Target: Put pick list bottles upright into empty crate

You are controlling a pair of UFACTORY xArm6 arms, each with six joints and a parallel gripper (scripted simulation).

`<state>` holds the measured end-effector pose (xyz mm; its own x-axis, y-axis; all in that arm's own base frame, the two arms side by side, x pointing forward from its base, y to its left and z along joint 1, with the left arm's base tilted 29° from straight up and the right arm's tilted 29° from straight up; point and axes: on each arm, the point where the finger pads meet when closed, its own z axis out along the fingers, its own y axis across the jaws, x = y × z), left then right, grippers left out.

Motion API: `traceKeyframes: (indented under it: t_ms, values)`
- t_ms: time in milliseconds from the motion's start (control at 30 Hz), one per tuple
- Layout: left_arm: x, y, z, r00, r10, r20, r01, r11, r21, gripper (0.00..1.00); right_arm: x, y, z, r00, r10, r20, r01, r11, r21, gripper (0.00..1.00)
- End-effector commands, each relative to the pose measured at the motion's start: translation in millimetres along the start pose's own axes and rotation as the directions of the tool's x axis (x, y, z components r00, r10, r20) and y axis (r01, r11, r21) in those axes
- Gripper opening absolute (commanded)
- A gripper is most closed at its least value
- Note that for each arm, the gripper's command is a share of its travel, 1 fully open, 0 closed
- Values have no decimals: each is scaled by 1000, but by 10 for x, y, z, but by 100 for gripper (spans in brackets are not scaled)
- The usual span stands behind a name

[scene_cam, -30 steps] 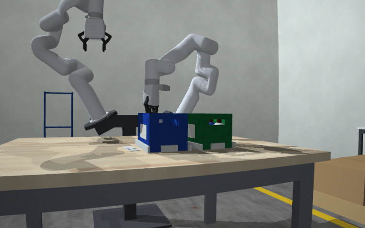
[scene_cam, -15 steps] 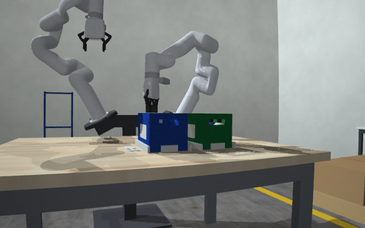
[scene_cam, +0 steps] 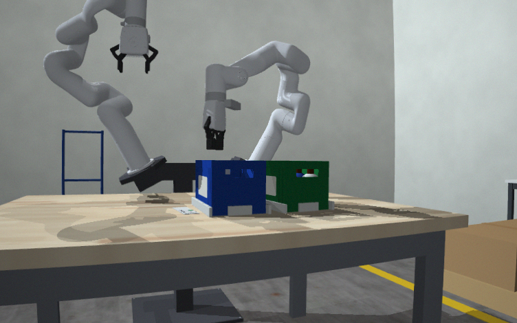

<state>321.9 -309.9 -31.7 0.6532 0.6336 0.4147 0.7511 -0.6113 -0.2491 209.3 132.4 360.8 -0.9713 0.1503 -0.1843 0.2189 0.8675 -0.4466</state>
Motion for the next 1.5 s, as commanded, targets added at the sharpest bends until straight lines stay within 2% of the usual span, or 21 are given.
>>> traceKeyframes:
  t_ms: [0, 133, 300, 800, 867, 1367, 1467]
  values:
    - [0, 15, -137, 1000, -1, 1, 1, 1000, -5, 65, -3, 1, -8, 1000, 1, 1, -1, 1000, -2, 100]
    - [0, 15, -136, 1000, -1, 1, 1, 1000, -5, 65, -3, 1, -8, 1000, 1, 1, -1, 1000, -2, 100]
    - [128, -104, -181, 1000, -1, 1, 1, 1000, -5, 65, -3, 1, -8, 1000, 1, 1, -1, 1000, -2, 100]
    - [560, -676, -405, 1000, -1, 1, 1, 1000, -5, 65, -3, 1, -8, 1000, 1, 1, -1, 1000, -2, 100]
    - [560, -676, -405, 1000, -1, 1, 1, 1000, -5, 65, -3, 1, -8, 1000, 1, 1, -1, 1000, -2, 100]
    - [992, -1247, -629, 1000, -1, 1, 1, 1000, -4, 65, -3, 1, -8, 1000, 1, 1, -1, 1000, -2, 100]
    - [1021, -1285, -644, 1000, -1, 1, 1, 1000, -4, 65, -3, 1, -8, 1000, 1, 1, -1, 1000, -2, 100]
